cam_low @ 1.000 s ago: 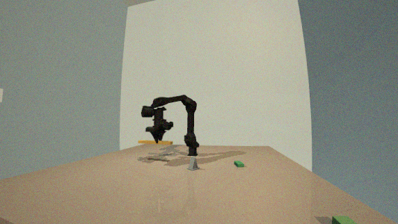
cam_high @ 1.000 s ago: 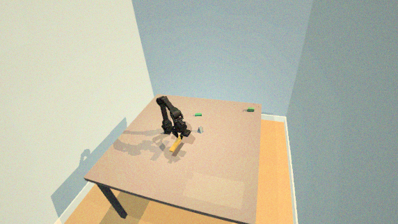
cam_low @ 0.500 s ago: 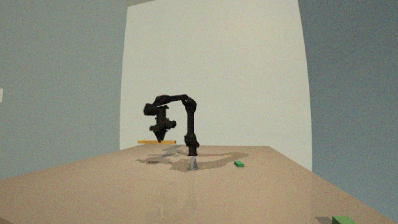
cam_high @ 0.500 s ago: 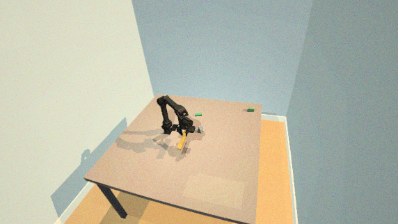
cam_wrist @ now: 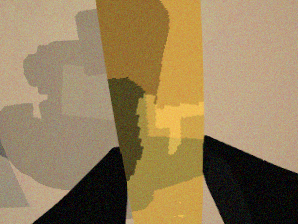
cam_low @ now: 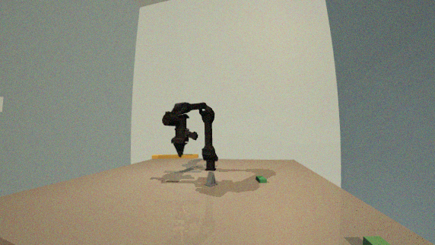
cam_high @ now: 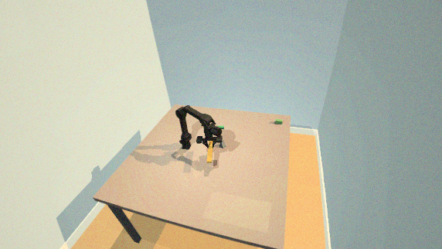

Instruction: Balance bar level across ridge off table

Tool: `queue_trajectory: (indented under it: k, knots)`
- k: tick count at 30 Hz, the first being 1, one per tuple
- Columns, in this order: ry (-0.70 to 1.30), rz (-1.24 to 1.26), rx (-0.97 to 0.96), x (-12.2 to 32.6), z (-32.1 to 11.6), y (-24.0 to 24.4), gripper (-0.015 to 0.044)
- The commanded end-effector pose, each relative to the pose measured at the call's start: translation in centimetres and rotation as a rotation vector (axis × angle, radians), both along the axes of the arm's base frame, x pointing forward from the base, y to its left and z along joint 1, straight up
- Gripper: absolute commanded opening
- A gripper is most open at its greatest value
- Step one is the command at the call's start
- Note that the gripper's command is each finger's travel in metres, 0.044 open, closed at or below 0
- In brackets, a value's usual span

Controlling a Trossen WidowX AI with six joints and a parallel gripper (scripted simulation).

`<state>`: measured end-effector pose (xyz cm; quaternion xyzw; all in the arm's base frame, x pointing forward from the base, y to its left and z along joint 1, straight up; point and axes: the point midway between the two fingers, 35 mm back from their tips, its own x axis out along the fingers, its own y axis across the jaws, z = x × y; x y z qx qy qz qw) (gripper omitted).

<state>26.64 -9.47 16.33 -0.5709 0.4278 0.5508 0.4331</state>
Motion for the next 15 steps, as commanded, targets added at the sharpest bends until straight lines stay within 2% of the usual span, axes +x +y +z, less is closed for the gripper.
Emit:
queue_trajectory:
  k: [1, 15]
  knots:
    - [0.006, 0.056, 0.004, 0.7, -0.1, 1.2, 0.0000]
    - [0.006, 0.252, 0.002, 2.5, -0.1, 6.1, 0.0000]
